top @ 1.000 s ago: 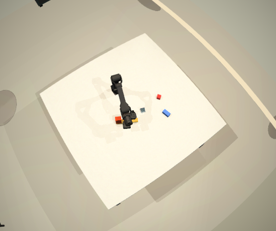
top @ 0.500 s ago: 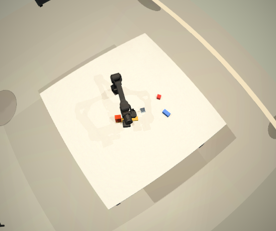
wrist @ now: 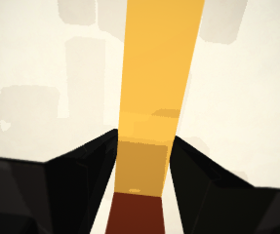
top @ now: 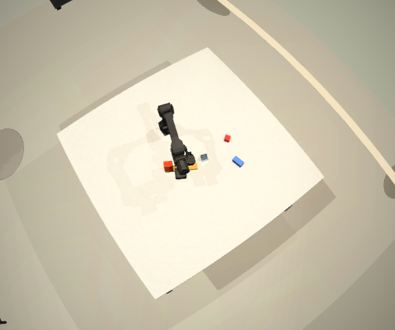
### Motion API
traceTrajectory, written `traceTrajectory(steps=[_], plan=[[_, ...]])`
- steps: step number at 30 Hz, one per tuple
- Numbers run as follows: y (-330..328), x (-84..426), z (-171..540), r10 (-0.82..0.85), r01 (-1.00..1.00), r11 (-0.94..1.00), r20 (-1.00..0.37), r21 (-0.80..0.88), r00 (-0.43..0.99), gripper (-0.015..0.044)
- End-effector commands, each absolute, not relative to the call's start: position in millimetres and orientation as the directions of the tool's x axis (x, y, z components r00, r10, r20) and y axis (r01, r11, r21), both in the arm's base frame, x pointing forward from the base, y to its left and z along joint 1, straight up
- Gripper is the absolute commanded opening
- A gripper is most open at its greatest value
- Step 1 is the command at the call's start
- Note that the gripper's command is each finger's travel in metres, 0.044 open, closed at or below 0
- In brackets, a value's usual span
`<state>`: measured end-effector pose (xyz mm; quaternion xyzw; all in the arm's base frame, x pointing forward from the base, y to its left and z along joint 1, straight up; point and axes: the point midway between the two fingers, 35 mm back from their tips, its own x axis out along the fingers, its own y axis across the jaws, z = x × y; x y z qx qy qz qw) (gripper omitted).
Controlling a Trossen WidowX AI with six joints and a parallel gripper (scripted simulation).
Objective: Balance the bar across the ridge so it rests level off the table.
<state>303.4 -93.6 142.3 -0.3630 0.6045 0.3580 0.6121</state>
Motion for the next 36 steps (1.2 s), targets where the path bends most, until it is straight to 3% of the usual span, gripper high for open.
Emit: traceTrajectory(steps=[1,17,36], plan=[[-94,303,152,-0.008,-0.88,0.475,-1.0,-0.027,0.026,0.0],[-41,318,153,-0.003,-0.651,0.759,-1.0,-0.02,0.027,0.0],[31,326,154,0.003,-0.199,0.98,-1.0,-0.003,0.028,0.0]])
